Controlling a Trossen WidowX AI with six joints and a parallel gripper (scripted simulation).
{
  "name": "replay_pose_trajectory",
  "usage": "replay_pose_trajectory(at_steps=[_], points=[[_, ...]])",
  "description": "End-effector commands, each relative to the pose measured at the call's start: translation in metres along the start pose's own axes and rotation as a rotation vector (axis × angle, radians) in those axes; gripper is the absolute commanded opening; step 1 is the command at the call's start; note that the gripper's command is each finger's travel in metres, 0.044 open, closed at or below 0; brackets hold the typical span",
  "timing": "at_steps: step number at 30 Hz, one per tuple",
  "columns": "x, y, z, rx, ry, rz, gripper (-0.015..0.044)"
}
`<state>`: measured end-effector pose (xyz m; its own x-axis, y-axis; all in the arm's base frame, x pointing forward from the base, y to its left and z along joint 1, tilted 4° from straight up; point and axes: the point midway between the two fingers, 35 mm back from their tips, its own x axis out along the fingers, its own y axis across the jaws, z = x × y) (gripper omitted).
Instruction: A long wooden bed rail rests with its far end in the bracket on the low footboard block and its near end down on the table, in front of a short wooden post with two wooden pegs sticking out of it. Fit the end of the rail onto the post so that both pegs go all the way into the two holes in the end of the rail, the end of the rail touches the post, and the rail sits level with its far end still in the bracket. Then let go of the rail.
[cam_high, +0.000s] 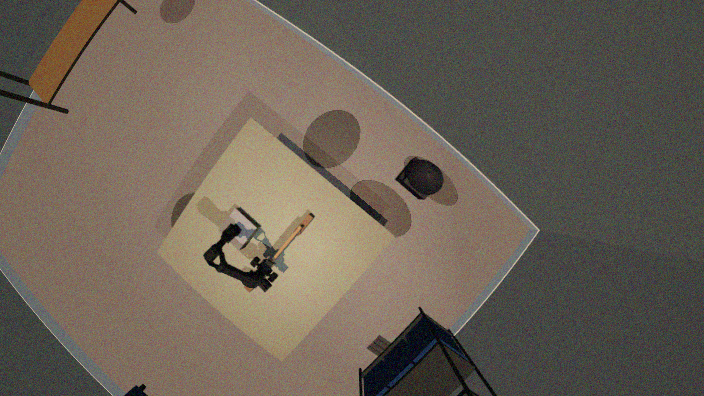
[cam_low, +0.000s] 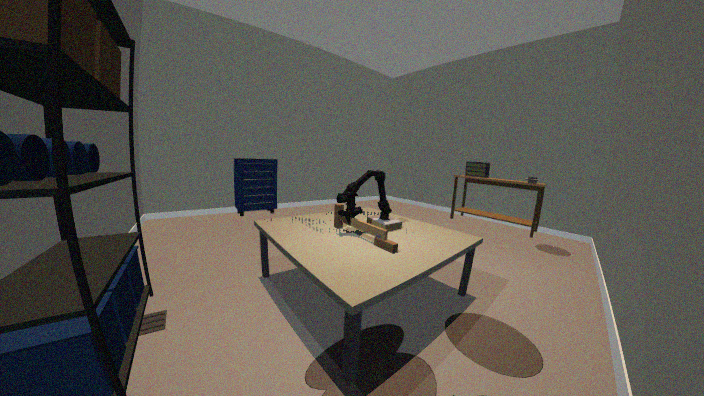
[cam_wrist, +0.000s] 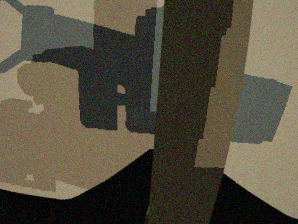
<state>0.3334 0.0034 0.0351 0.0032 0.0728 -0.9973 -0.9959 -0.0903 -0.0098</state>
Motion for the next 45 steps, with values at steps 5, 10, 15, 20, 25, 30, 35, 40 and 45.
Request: replay_pose_trajectory(at_steps=[5, 10, 15, 20, 25, 30, 35, 40, 45], points=[[-0.001, -0.002, -0.004, -0.003, 0.002, -0.005, 0.0000], [-0.001, -0.002, -0.005, -0.003, 0.002, -0.005, 0.0000], [-0.001, -0.002, -0.007, -0.003, 0.003, -0.005, 0.0000], [-0.002, -0.002, -0.009, -0.003, 0.003, -0.005, 0.0000], [-0.002, -0.002, -0.010, -0.003, 0.003, -0.005, 0.0000], [-0.002, -0.002, -0.012, -0.003, 0.003, -0.005, 0.0000], [-0.001, -0.002, -0.013, -0.003, 0.003, -0.005, 0.0000], [-0.001, -0.001, -0.015, -0.003, 0.003, -0.005, 0.0000], [-0.001, -0.001, -0.016, -0.003, 0.003, -0.005, 0.0000]])
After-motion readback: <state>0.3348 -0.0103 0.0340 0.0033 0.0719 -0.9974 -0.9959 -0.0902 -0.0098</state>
